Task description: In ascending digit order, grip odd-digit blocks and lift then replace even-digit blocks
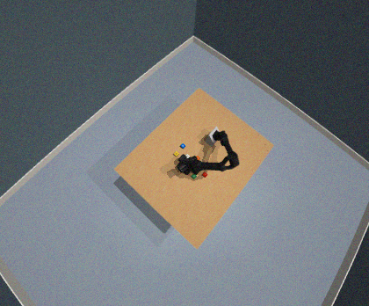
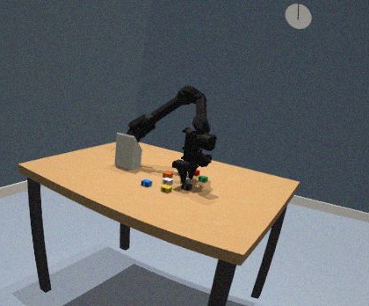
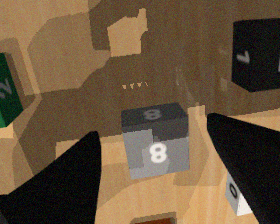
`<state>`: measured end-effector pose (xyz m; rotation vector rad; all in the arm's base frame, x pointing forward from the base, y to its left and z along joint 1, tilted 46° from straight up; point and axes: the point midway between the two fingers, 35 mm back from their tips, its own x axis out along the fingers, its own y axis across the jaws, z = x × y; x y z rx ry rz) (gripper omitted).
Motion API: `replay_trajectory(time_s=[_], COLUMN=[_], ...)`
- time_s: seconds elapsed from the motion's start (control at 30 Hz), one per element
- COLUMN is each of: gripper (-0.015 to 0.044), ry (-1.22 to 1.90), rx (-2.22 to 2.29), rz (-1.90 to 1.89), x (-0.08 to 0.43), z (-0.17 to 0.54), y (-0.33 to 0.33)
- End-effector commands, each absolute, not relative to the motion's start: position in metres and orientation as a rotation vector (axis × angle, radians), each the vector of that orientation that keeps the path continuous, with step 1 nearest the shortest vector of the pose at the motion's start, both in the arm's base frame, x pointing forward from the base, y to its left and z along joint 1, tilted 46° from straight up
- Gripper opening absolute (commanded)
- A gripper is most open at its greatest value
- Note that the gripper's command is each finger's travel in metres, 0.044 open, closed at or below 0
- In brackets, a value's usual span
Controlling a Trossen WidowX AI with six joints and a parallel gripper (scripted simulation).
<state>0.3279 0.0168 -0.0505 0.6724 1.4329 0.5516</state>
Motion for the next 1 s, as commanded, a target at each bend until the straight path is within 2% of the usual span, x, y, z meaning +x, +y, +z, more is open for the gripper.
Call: replay_trajectory(time_s=[0.0,0.03,0.37,0.57,0.73,0.97], gripper=[0.0383,0.04,0.04,0.0242,0.012,0.012], ry=[1.433,1.433,1.433,1.435,1.435,1.435], rx=[0.678,0.678,0.677,0.674,0.674,0.674], rz=[0.55,0.55,0.548,0.544,0.545,0.545], x=[0.328,0.328,0.325,0.322,0.32,0.32], z=[-0.051,-0.051,-0.025,0.023,0.031,0.031], y=[0.017,0.017,-0.009,-0.06,-0.067,-0.067])
